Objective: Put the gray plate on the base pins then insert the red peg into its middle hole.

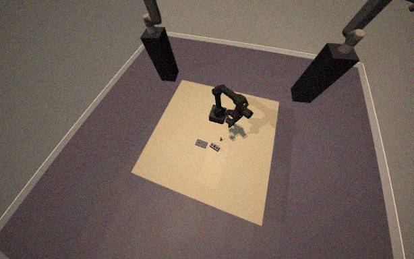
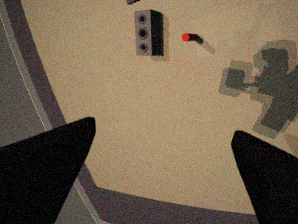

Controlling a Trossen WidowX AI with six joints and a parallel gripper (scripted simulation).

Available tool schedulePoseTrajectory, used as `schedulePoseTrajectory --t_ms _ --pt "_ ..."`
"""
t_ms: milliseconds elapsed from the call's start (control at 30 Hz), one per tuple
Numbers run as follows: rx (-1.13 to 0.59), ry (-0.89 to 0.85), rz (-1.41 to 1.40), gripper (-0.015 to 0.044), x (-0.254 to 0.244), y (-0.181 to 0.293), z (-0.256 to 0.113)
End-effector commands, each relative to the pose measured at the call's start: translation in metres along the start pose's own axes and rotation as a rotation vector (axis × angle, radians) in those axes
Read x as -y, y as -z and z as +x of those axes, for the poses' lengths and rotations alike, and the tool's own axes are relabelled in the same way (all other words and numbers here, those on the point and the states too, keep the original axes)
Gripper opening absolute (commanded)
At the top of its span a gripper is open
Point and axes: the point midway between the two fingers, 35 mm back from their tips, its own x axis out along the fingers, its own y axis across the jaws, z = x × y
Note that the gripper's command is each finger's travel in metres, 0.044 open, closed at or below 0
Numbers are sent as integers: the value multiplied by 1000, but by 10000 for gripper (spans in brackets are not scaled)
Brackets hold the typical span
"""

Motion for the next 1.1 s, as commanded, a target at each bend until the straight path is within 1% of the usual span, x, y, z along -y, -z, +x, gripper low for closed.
schedulePoseTrajectory --t_ms 0,33,100,400,633,700,1067 --pt "0 0 0 426 0 0 0" --pt "1 1 -13 440 0 0 1" --pt "12 14 -121 440 -2 2 7" --pt "31 127 -850 440 -21 9 56" --pt "-24 225 -1402 440 -39 5 96" --pt "-49 248 -1500 440 -44 3 108" --pt "-197 294 -1986 440 -62 -8 148"
